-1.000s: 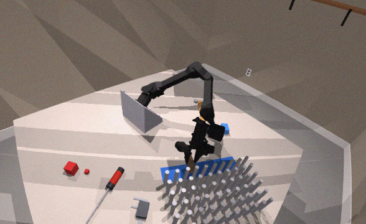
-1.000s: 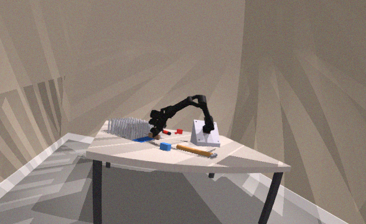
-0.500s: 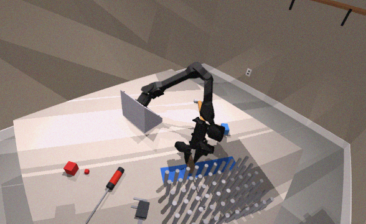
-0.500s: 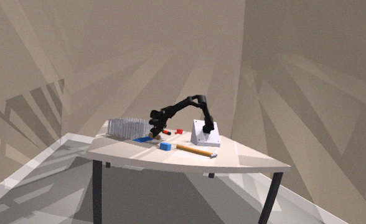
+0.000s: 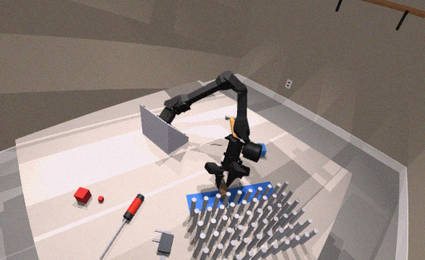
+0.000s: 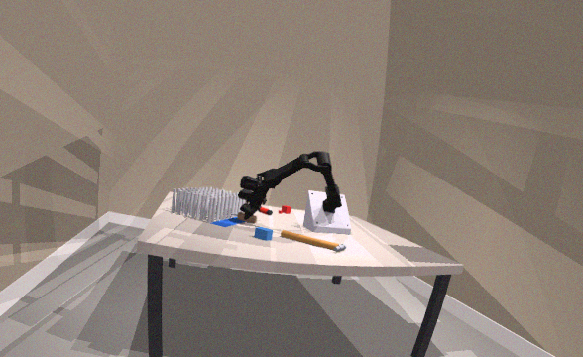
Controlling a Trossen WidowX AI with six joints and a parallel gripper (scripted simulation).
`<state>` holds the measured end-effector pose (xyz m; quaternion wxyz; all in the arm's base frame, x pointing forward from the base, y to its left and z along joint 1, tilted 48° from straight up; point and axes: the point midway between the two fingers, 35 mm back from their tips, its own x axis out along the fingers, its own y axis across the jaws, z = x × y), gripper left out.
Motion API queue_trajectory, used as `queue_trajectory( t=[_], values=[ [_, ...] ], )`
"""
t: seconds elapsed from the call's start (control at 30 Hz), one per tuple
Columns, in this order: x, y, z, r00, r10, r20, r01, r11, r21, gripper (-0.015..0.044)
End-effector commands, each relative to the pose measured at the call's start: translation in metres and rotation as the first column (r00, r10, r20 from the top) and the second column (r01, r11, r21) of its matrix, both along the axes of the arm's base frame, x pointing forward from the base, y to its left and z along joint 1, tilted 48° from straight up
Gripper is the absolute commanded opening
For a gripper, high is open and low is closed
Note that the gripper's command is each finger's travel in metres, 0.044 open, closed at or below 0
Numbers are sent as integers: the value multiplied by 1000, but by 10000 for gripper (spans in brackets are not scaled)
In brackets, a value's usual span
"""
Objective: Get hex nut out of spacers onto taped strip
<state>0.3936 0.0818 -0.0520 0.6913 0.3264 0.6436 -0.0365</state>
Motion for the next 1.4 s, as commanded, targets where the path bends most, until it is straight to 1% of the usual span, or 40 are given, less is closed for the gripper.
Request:
queue_trajectory(
  t=[0.0, 1.37],
  values=[
    [-4, 1, 1, 1000, -3, -8, 3, 1000, -1, 0],
    [-27, 10, 15, 1000, -4, -8, 4, 1000, 0, 0]
  ],
)
